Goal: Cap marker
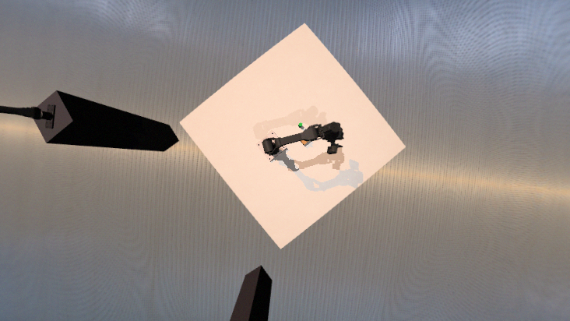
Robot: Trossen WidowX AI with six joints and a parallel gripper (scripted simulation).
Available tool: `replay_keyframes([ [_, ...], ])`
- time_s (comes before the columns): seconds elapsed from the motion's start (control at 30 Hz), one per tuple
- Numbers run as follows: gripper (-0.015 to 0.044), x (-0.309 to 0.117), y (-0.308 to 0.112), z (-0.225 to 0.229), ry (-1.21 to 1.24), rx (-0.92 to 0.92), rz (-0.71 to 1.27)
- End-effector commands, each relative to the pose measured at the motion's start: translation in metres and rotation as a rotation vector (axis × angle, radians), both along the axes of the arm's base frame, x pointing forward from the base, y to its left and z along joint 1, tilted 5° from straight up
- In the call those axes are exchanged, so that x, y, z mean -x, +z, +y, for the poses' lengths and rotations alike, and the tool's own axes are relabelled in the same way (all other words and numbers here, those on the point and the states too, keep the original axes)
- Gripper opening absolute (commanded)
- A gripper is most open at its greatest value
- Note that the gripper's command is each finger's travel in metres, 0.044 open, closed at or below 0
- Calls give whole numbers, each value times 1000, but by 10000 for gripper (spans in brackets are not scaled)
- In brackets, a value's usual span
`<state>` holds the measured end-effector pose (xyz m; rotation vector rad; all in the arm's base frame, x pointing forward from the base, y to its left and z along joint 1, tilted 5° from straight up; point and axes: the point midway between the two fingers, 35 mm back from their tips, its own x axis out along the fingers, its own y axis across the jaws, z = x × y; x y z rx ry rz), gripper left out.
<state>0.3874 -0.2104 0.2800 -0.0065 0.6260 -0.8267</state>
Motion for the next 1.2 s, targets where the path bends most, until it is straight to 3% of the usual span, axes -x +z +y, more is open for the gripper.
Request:
replay_keyframes([
  [0.0, 245, -8, -47, 49, 31, -230, 34],
  [0.23, 245, 10, -117, 139, -41, -614, 175],
  [0.5, 245, 79, -169, 238, -364, -935, 461],
  [0.83, 245, 92, -174, 247, -402, -950, 488],
  [0.97, 245, 94, -205, 248, -402, -950, 488],
  [1.17, 245, 96, -214, 248, -402, -950, 488],
])
